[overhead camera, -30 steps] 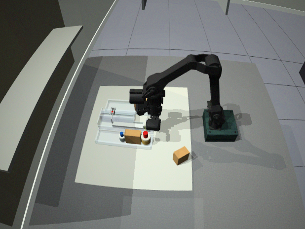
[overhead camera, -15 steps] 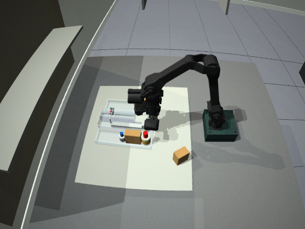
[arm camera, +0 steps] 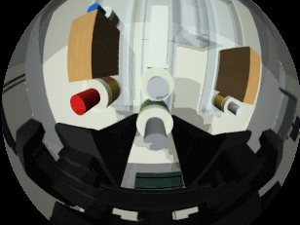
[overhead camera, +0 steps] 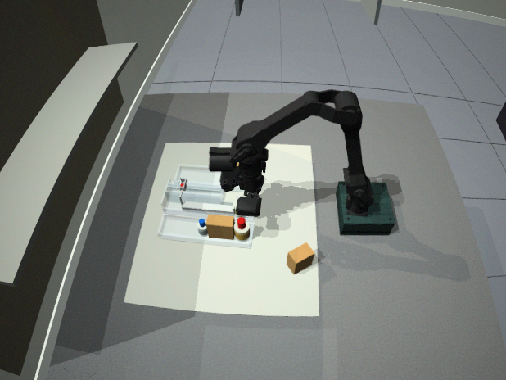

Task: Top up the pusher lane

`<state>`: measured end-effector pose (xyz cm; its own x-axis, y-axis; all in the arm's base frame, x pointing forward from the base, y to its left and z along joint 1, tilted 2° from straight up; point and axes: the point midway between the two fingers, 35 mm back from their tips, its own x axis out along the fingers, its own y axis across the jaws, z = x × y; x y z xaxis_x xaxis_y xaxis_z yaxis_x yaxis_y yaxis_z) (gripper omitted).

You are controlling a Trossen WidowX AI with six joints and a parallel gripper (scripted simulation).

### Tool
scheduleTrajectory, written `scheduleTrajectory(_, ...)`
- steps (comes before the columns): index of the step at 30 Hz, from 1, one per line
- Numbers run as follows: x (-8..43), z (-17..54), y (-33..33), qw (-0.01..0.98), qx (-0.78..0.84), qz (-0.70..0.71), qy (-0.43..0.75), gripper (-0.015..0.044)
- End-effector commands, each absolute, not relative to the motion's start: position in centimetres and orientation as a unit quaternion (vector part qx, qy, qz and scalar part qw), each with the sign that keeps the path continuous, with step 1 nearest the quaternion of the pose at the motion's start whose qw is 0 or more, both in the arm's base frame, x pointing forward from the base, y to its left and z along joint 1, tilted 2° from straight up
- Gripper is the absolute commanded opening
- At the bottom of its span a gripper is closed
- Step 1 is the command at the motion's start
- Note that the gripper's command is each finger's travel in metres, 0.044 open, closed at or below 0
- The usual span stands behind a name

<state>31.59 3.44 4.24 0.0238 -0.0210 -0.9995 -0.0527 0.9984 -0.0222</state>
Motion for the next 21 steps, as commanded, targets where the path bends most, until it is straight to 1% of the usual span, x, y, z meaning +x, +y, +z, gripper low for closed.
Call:
scheduleTrajectory(1,32.56,4.57,3.41,0.724,-0.028,0.011,0.689,0.0000)
scheduleTrajectory(21,33.48,4.84,3.44,0.725,-0.028,0.011,0.688,0.0000)
